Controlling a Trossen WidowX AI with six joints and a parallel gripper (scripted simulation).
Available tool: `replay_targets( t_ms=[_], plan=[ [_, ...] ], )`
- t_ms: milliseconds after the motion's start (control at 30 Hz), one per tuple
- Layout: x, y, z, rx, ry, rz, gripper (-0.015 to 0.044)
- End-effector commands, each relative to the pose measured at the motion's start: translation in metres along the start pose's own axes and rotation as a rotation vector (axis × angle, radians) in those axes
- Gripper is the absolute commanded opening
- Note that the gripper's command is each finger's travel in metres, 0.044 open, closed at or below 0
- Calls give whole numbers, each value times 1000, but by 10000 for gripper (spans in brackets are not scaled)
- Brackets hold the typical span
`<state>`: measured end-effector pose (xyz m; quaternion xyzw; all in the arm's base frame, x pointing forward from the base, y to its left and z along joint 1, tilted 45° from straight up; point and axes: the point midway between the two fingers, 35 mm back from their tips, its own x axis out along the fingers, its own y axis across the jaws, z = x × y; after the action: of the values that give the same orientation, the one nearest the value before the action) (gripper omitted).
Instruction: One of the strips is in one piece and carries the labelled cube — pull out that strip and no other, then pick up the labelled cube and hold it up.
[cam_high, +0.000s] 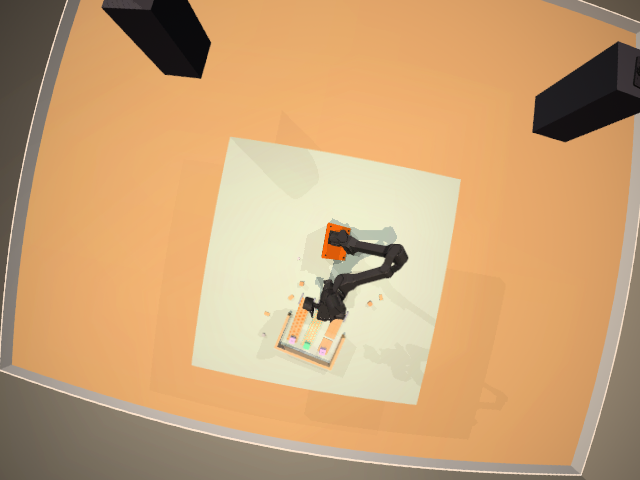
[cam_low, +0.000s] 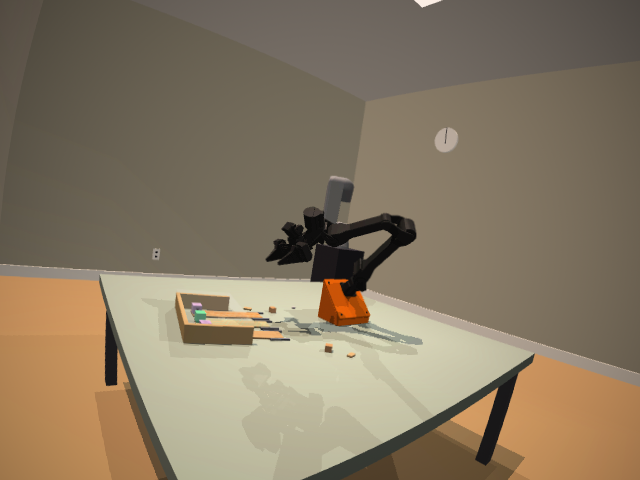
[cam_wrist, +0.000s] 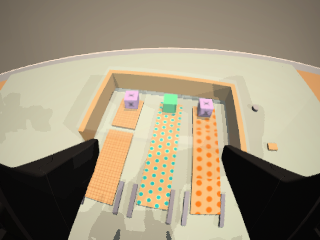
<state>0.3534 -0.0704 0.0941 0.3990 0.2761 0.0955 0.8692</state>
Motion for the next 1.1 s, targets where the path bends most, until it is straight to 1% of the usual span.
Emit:
replay_targets(
  t_ms=[0,533,633,800,1033,1067],
  plan=[
    [-17,-12,-26,-95,21,32,400],
    [-17,-12,-26,-95,21,32,400],
    [-12,-17,-24,-90,41,16,321],
    [15,-39,-18,-67,154,-54,190],
    [57,-64,-31,-36,440,-104,6],
    [62,-66,-35,-31,484,-107,0]
  ],
)
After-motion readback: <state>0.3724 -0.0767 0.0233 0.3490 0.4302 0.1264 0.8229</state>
